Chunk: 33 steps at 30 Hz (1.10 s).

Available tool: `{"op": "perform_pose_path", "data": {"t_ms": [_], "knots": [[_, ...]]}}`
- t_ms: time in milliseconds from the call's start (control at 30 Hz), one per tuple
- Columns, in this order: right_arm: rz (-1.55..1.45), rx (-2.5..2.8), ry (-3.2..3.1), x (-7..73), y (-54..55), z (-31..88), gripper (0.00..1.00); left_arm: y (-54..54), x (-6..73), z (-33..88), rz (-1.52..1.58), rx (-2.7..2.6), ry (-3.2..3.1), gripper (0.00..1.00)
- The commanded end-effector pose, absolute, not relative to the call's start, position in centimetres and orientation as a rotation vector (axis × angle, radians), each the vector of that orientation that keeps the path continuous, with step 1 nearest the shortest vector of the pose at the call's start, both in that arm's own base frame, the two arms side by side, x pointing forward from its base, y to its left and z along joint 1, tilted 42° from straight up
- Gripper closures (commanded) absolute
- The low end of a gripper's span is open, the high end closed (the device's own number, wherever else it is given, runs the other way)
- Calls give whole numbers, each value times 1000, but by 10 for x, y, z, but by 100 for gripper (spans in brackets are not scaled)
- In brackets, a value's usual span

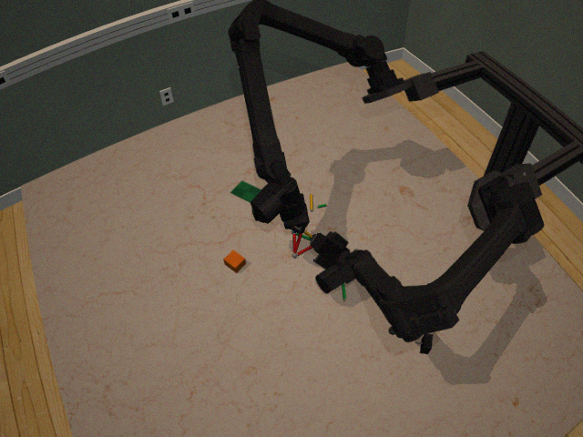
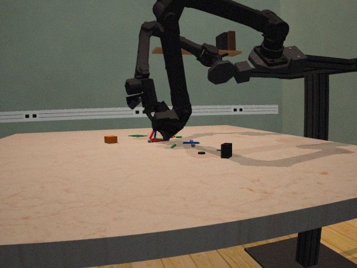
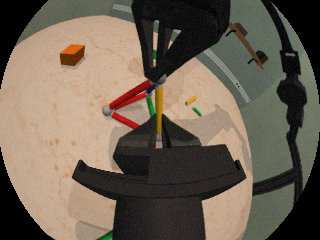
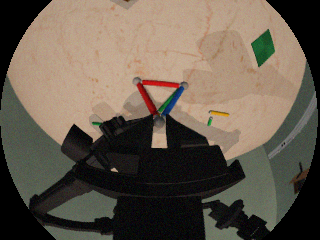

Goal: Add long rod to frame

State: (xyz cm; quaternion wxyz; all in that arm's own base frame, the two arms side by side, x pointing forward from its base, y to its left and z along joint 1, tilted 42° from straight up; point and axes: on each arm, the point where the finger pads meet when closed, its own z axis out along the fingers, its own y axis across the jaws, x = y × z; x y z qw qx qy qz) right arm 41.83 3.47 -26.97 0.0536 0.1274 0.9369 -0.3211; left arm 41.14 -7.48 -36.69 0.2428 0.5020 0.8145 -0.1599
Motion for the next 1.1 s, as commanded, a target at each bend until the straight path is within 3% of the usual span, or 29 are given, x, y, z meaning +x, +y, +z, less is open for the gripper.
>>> {"op": "perform_pose_path", "data": {"t_ms": [0,33,367,433,567,633,1067], "knots": [[-968,393,2830,420,40,-269,66,-77,411,-365,-441,1375,2220,100],[-968,393,2830,420,40,-269,57,-77,411,-365,-441,1375,2220,100],[-952,387,2820,423,58,-250,57,-77,411,-365,-441,1375,2220,100],[-954,390,2823,421,60,-245,36,-77,411,-365,-441,1375,2220,100],[-953,383,2824,420,77,-225,36,-77,411,-365,-441,1375,2220,100],[-950,384,2820,422,78,-225,36,-77,411,-365,-441,1375,2220,82],[-963,409,2827,419,70,-229,36,-58,407,-340,-436,1364,2222,86]]}}
